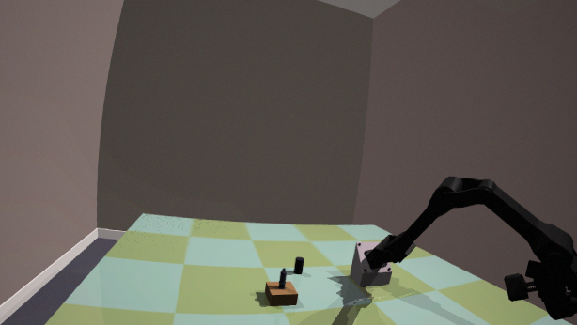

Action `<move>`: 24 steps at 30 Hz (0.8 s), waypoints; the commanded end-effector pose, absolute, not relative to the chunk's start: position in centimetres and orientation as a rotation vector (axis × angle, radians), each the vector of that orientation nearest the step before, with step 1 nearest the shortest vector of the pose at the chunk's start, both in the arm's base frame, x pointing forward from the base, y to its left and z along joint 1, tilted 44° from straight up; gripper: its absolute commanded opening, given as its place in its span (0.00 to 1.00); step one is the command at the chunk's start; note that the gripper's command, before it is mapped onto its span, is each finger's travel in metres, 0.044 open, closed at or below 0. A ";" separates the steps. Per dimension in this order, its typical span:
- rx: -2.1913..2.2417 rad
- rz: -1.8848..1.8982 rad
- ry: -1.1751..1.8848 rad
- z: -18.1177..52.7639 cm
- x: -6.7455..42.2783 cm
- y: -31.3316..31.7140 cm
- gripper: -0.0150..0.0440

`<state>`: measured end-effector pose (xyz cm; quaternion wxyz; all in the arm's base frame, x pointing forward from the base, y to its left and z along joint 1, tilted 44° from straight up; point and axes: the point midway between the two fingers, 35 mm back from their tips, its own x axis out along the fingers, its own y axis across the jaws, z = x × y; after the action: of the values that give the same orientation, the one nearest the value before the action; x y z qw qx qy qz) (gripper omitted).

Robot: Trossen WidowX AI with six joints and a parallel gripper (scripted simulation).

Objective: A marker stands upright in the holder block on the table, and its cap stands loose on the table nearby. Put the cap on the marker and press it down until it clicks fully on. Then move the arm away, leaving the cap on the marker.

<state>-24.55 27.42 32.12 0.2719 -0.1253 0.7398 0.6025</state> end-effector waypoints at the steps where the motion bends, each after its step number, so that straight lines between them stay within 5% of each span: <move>1: -0.330 1.619 1.989 32.1 -24.4 27.6 0.89; 6: -0.142 1.537 1.914 31.9 -19.1 31.8 0.67; 24: 0.457 1.120 1.476 32.1 7.4 36.7 0.66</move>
<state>4.49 37.23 32.22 0.5525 0.1749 0.6477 0.4947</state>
